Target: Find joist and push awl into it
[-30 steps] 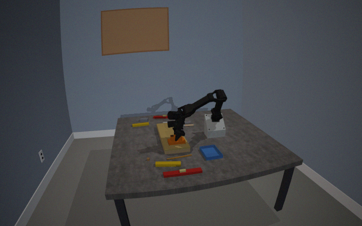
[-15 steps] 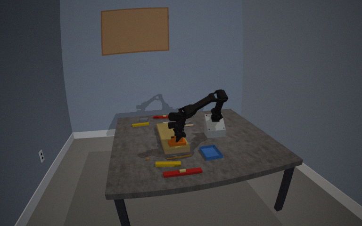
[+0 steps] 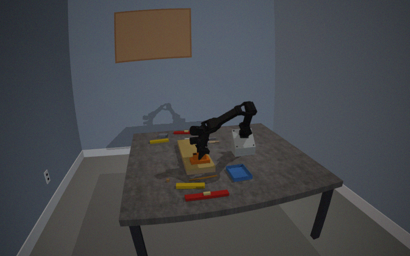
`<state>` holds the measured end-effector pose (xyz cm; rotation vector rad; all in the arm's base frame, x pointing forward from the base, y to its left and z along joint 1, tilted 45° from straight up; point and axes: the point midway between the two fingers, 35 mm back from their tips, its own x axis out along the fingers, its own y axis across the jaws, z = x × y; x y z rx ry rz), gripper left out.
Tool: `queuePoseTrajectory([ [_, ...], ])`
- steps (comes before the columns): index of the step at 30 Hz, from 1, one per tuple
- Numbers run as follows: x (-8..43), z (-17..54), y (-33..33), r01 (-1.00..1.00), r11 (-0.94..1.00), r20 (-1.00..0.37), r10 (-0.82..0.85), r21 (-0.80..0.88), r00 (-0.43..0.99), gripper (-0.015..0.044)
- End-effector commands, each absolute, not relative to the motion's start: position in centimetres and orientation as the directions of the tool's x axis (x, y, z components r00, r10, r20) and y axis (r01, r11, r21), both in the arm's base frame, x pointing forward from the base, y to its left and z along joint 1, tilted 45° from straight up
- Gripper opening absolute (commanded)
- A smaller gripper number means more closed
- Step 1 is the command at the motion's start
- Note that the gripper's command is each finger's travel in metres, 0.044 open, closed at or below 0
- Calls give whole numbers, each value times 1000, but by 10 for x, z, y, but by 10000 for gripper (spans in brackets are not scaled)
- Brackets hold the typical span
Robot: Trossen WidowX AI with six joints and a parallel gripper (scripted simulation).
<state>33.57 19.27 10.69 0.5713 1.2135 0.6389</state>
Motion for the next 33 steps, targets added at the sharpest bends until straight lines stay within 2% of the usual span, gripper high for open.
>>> queuePoseTrajectory([
  [1,337,96,182,-137,696,-664,715,705,219,0],
  [33,350,25,113,-137,700,-668,712,701,219,0],
])
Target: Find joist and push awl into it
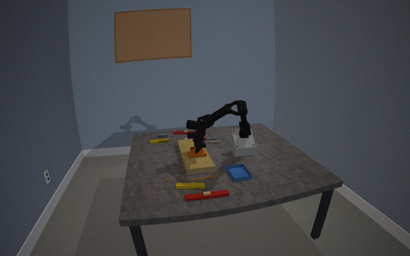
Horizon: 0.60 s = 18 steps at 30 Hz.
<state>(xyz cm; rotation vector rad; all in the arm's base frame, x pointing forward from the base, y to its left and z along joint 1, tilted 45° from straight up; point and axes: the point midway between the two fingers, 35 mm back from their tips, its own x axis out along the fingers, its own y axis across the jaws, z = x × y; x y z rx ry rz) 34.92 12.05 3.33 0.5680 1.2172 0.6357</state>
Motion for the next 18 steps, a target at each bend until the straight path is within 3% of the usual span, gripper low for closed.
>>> queuePoseTrajectory([
  [1,351,23,110,-137,700,-668,711,701,219,0],
  [18,358,-14,73,-137,702,-670,710,699,219,0],
])
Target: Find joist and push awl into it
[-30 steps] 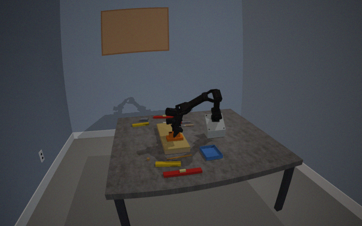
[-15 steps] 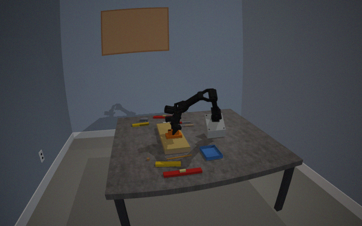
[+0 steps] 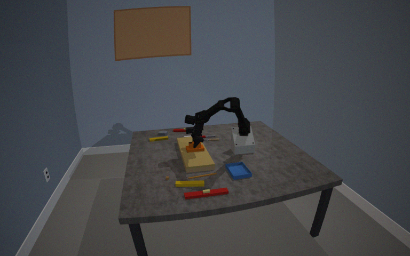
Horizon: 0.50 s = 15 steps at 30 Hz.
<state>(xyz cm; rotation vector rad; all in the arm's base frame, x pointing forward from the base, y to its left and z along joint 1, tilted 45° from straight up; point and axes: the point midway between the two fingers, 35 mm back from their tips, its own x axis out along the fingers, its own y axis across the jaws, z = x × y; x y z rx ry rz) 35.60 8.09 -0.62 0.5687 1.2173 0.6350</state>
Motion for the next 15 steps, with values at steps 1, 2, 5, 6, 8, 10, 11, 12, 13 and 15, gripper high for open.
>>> queuePoseTrajectory([
  [1,358,-16,71,-137,702,-670,710,699,219,0],
  [2,359,-19,69,-137,702,-670,709,699,219,0],
  [5,360,-25,62,-138,702,-670,709,698,219,0],
  [6,360,-27,60,-138,703,-670,709,698,219,0],
  [8,361,-32,55,-138,703,-670,709,698,220,0],
  [10,362,-36,51,-138,703,-671,709,698,220,0],
  [11,362,-38,49,-138,703,-671,708,698,220,0],
  [12,363,-40,46,-138,703,-671,708,697,220,0],
  [13,363,-42,44,-138,703,-671,708,697,220,0],
  [15,364,-47,40,-138,704,-671,708,697,220,0],
])
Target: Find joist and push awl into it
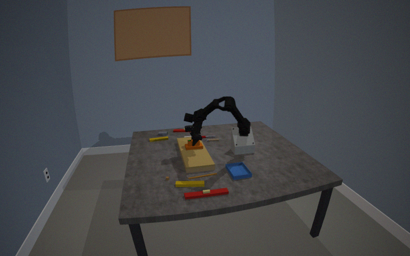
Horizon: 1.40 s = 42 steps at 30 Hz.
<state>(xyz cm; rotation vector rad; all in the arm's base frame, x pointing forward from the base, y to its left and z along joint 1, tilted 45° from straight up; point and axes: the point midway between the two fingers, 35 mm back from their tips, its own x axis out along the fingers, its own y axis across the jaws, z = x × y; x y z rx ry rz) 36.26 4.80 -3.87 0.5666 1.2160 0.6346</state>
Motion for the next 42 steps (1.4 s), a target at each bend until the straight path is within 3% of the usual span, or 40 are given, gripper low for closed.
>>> queuePoseTrajectory([
  [1,365,-49,38,-138,704,-671,708,697,220,0],
  [42,382,-136,-54,-141,709,-676,702,691,223,0],
])
